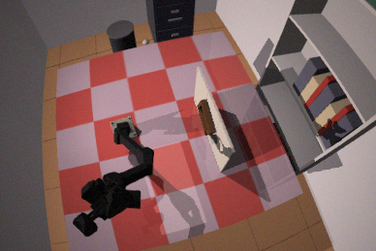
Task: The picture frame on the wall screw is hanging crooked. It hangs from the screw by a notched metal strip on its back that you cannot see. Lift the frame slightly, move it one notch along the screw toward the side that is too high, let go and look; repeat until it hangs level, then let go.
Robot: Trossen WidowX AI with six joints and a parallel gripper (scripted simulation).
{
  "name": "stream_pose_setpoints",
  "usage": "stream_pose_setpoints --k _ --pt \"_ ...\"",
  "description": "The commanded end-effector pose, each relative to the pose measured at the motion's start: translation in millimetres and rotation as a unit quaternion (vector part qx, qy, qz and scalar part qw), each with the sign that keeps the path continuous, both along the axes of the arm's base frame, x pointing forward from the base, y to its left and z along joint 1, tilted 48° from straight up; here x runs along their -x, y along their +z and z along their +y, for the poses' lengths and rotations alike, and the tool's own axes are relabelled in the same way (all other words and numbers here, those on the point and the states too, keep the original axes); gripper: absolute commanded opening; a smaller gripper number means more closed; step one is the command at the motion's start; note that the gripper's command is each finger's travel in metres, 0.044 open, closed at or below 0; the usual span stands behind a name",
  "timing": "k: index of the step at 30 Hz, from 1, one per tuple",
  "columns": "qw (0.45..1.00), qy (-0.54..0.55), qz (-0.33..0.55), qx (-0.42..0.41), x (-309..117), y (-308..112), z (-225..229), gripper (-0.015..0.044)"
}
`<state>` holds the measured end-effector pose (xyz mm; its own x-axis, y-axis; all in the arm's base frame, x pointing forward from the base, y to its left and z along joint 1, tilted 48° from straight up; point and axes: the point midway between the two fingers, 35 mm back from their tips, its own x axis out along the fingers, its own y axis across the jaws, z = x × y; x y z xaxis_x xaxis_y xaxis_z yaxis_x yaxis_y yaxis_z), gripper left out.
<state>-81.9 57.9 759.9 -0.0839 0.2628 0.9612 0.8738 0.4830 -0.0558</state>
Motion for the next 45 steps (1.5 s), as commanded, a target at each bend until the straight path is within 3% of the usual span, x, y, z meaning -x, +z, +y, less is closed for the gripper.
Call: stream_pose_setpoints --k 1,6,14,23,29,34,45 --pt "1.0 -0.006 -0.003 0.001 0.7 -0.8 1.1 0.0374" --pt "0.985 -0.158 -0.07 0.029 12.7 -25.0 32.8 0.026" --pt "0.887 -0.413 -0.184 0.096 3.8 -79.7 99.1 0.026" --pt "0.7 -0.627 -0.283 0.19 -52.7 -152.1 159.9 0.026" --pt "0.552 -0.72 -0.33 0.261 -108.3 -204.7 180.0 0.026" --pt "0.396 -0.773 -0.372 0.327 -162.1 -256.6 182.0 0.026" --pt "0.033 -0.762 -0.432 0.481 -276.2 -383.0 124.7 0.026"
